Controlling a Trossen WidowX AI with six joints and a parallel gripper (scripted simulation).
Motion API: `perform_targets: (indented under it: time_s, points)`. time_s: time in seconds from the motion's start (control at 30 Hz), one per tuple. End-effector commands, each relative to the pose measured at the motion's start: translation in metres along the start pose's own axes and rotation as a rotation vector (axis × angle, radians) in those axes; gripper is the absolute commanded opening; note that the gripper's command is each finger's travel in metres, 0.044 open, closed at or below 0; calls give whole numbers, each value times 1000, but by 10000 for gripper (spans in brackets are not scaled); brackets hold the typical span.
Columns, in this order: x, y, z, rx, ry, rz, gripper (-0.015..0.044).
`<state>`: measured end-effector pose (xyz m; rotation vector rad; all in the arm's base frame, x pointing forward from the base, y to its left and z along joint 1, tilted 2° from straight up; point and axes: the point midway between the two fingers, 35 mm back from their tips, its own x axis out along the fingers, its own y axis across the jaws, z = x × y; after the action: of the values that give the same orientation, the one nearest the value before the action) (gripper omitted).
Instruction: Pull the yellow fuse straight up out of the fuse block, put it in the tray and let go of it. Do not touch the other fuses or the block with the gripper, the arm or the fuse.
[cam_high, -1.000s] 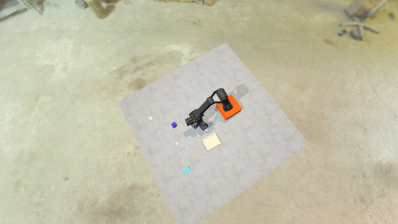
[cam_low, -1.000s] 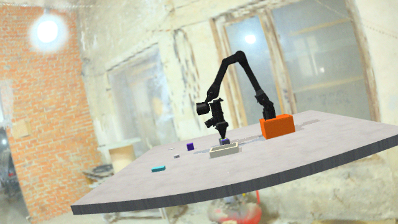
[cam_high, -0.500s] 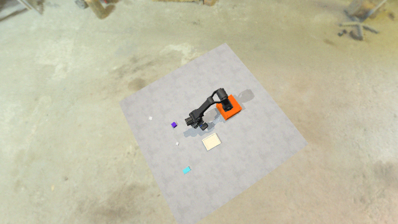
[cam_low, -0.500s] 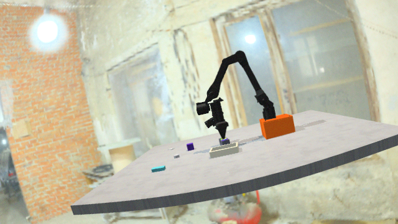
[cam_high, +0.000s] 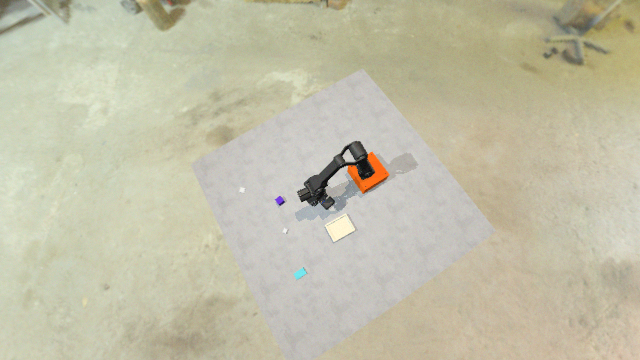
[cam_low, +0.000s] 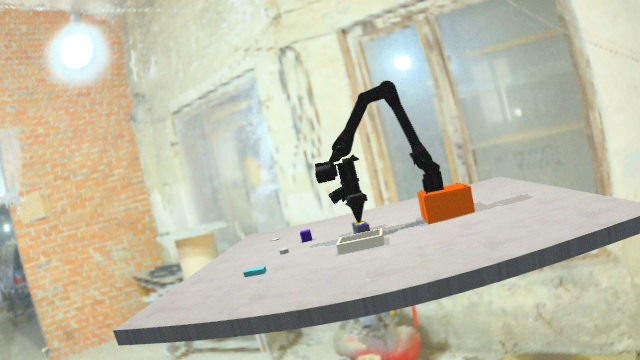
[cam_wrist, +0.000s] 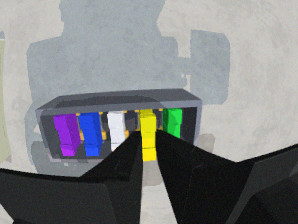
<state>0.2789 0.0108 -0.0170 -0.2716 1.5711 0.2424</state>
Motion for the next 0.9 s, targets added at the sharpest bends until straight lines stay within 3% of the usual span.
perform_targets:
  time_s: [0.0, 0.87]
  points:
    - [-3, 0, 1, -1, -4, 1, 0]
    - [-15, 0, 1, -2, -4, 2, 0]
